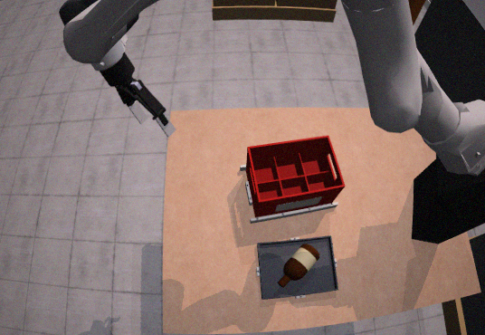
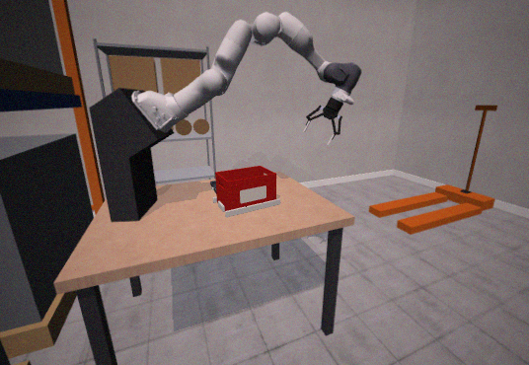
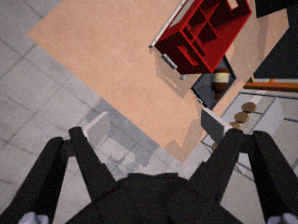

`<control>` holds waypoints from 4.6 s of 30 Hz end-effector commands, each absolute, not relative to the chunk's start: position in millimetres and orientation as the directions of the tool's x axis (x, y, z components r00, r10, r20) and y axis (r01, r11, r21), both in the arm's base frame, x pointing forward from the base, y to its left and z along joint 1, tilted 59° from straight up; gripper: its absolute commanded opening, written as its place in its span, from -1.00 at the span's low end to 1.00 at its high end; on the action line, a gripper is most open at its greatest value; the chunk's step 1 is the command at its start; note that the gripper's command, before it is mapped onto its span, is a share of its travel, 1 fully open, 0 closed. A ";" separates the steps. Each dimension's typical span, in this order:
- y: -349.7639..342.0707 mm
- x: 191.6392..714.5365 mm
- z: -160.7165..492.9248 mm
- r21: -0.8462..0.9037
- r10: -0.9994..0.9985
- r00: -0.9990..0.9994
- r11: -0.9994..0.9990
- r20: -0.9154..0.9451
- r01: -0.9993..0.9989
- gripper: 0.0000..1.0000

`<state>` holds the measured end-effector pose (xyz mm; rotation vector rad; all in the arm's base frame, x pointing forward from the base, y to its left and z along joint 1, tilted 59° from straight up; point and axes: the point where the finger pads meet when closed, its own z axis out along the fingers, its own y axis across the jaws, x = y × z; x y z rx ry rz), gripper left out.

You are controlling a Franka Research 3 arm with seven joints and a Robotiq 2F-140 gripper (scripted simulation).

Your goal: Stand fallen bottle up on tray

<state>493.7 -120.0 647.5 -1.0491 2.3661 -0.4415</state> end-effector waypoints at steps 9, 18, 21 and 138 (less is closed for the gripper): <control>-120.0 493.7 647.6 -0.481 -0.756 -0.571 0.649 -0.319 -0.590 1.00; -120.0 493.8 647.5 -0.481 -0.757 -0.571 0.648 -0.318 -0.591 1.00; -117.9 497.5 640.8 -0.500 -0.779 -0.561 0.618 -0.280 -0.607 1.00; 112.2 561.7 339.5 0.380 0.140 0.570 -0.865 0.809 -0.327 1.00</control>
